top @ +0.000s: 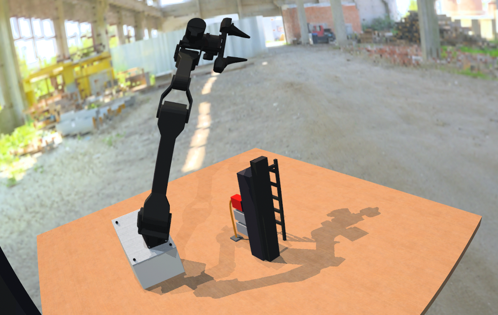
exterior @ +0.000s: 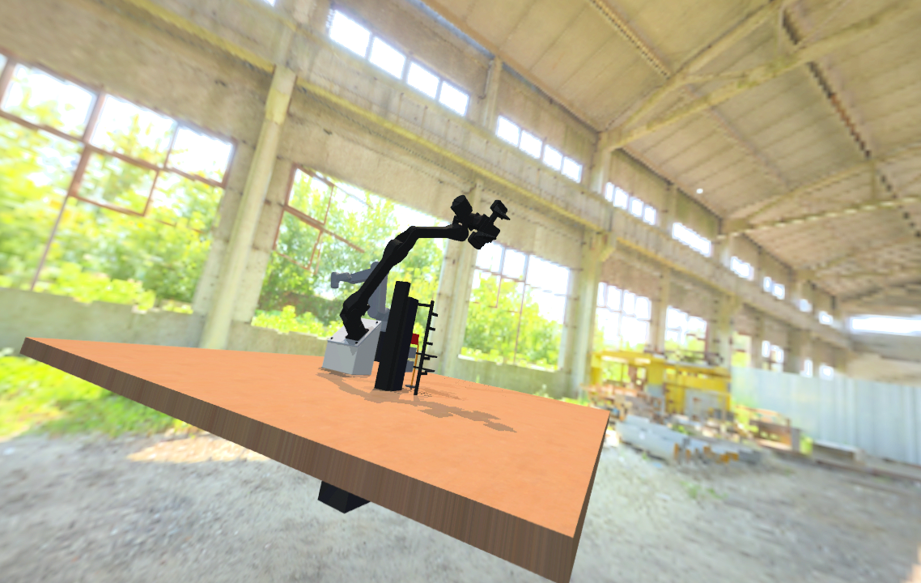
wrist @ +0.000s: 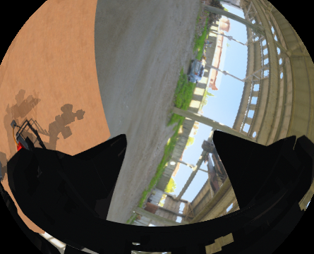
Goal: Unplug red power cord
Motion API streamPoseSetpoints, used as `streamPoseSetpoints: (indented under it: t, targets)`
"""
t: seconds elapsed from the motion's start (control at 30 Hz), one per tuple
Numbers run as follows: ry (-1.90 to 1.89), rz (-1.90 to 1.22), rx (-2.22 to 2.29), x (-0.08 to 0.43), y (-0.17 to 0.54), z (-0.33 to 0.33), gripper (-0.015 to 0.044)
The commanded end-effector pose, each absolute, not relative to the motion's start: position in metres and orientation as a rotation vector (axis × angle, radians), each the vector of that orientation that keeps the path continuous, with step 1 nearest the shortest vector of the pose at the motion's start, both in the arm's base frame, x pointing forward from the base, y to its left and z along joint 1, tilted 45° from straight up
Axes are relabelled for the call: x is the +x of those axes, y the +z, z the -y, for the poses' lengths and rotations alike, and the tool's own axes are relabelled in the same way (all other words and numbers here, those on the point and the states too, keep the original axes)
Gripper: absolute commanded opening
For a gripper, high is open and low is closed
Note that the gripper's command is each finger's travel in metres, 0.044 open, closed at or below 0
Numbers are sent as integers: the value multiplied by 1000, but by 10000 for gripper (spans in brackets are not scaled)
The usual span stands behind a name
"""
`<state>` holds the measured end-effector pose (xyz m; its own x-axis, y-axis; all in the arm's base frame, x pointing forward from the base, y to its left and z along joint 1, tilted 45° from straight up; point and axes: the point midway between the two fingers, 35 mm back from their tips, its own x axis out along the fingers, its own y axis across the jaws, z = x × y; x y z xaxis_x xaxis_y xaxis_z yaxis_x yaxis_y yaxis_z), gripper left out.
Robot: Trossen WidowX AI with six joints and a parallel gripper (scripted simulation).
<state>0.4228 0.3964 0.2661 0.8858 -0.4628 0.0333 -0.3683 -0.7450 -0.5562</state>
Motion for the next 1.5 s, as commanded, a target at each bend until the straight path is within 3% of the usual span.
streamPoseSetpoints:
  t: [0.0,0.27,0.53,0.87,1.47]
  targets:
    - [-227,-598,-2498,424,266,-396,374]
    - [-124,-527,-2581,458,231,-369,164]
    - [156,-557,-2587,470,168,-316,160]
    - [506,-788,-2453,439,99,-234,160]
    - [821,-1578,-1935,291,47,-79,160]
